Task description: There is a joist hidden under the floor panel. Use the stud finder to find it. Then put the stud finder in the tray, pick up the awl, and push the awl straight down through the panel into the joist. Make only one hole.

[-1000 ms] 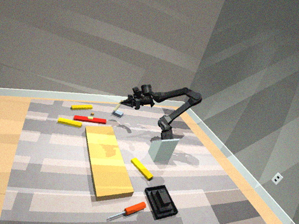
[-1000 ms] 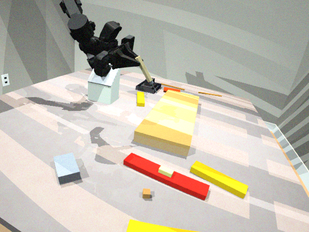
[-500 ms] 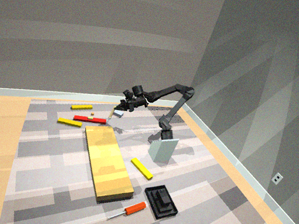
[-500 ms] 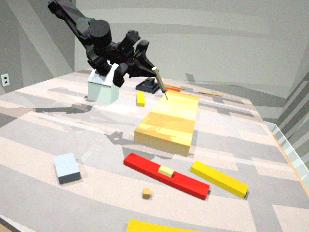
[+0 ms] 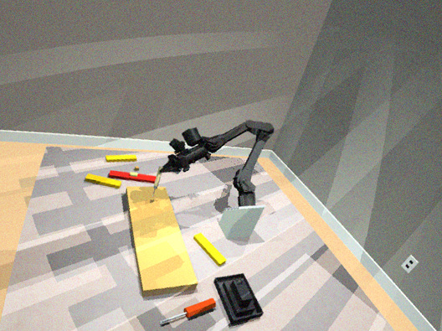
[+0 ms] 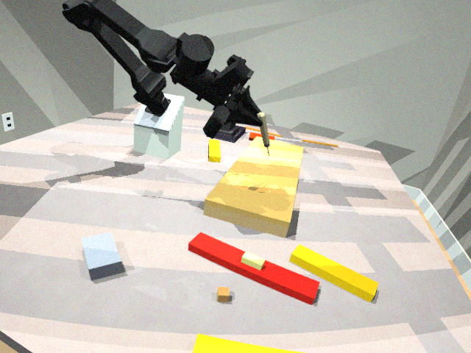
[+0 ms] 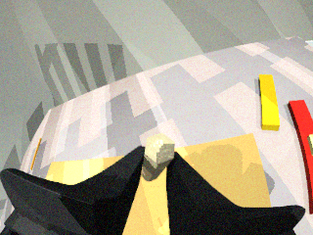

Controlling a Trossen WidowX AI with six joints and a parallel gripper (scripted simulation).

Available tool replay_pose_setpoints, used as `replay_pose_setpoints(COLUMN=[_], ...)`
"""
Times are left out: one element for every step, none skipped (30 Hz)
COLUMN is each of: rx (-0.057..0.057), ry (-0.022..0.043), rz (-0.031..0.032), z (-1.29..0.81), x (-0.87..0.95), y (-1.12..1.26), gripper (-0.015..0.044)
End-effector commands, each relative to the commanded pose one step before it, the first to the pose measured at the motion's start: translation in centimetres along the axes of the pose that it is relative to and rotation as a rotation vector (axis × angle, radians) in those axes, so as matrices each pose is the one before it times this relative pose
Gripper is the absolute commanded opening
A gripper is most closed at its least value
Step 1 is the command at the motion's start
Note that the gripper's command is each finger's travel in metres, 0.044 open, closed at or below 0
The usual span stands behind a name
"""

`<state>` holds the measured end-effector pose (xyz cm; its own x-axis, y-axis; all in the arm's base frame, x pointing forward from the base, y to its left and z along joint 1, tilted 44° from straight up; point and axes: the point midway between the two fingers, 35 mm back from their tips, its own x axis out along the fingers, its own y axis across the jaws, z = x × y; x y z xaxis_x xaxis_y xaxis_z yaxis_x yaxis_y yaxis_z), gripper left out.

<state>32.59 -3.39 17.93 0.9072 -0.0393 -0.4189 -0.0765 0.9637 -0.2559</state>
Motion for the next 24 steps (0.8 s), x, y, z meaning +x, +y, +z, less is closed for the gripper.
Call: replay_pose_setpoints(rx=[0.0039, -0.0004, -0.0008, -0.0011, -0.0015, -0.0018, -0.0022, -0.0025, -0.0029, -0.0032, -0.0035, -0.0039, -0.0042, -0.0045, -0.0048, -0.0051, -0.0051, -0.0054, -0.0056, -0.0059, -0.0062, -0.0064, -0.0067, -0.0069], ry=[0.02794, 0.01144, 0.01133, 0.0112, 0.01107, 0.01092, 0.01076, 0.01059, 0.01041, 0.01022, 0.01002, 0.00981, 0.00958, 0.00935, 0.00911, 0.00885, 0.00848, 0.00821, 0.00793, 0.00763, 0.00733, 0.00701, 0.00669, 0.00636], rz=[0.00129, -0.00015, -0.00034, -0.00055, -0.00075, -0.00096, -0.00117, -0.00138, -0.00159, -0.00181, -0.00202, -0.00224, -0.00246, -0.00267, -0.00289, -0.00311, -0.00345, -0.00367, -0.00388, -0.00409, -0.0043, -0.00451, -0.00472, -0.00493], z=[0.088, -0.115, -0.114, -0.113, -0.113, -0.112, -0.112, -0.111, -0.111, -0.11, -0.11, -0.109, -0.109, -0.109, -0.108, -0.108, -0.105, -0.105, -0.105, -0.105, -0.105, -0.105, -0.105, -0.105], x=[1.183, 0.341, 0.336, 0.331, 0.326, 0.32, 0.314, 0.307, 0.301, 0.294, 0.287, 0.279, 0.271, 0.263, 0.255, 0.246, 0.237, 0.228, 0.218, 0.209, 0.199, 0.189, 0.179, 0.169], y=[1.02, 0.334, 0.342, 0.351, 0.359, 0.367, 0.375, 0.383, 0.391, 0.398, 0.405, 0.412, 0.419, 0.426, 0.432, 0.439, 0.44, 0.446, 0.451, 0.457, 0.462, 0.467, 0.471, 0.475], gripper=[0.0, 0.0, 0.0, 0.0, 0.0, 0.0, 0.0, 0.0, 0.0, 0.0, 0.0, 0.0, 0.0, 0.0, 0.0, 0.0, 0.0, 0.0, 0.0, 0.0, 0.0, 0.0, 0.0, 0.0])
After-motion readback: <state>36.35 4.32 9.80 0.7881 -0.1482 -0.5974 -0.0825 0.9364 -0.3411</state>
